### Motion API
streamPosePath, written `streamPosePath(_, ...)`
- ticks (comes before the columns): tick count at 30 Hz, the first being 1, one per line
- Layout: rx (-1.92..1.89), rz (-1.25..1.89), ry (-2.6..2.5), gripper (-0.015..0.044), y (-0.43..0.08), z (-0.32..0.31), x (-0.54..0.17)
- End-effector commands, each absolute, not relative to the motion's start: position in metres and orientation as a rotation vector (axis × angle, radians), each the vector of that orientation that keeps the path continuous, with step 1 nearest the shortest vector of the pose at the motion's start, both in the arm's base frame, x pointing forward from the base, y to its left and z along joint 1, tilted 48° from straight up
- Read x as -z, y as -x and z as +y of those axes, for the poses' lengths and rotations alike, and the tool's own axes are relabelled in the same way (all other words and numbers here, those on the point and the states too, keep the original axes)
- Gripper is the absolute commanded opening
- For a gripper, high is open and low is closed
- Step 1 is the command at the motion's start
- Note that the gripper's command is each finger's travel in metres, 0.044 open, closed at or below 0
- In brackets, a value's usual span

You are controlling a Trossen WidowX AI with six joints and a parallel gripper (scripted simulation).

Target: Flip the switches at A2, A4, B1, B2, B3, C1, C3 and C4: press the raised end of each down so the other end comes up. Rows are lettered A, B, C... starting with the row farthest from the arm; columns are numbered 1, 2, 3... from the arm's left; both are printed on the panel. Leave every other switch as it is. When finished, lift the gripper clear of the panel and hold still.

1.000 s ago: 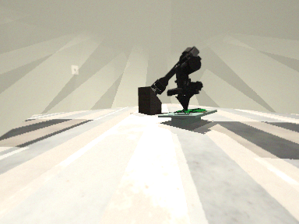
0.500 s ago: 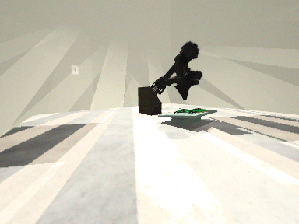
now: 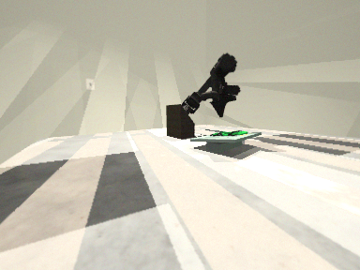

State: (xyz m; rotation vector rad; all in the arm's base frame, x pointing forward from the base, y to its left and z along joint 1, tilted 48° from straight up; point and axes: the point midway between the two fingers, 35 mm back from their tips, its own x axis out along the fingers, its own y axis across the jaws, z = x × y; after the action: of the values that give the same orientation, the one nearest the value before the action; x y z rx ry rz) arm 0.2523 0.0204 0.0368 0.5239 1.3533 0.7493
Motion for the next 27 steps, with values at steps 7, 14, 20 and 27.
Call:
streamPosePath(7, -0.735, 1.328, -0.548, 0.0000, -0.247, 0.050, -0.017)
streamPosePath(14, -0.736, 1.327, -0.549, 0.0000, -0.247, 0.057, -0.012)
streamPosePath(20, -0.736, 1.327, -0.549, 0.0000, -0.247, 0.061, -0.009)
streamPosePath(27, -0.736, 1.327, -0.549, 0.0000, -0.248, 0.068, -0.002)
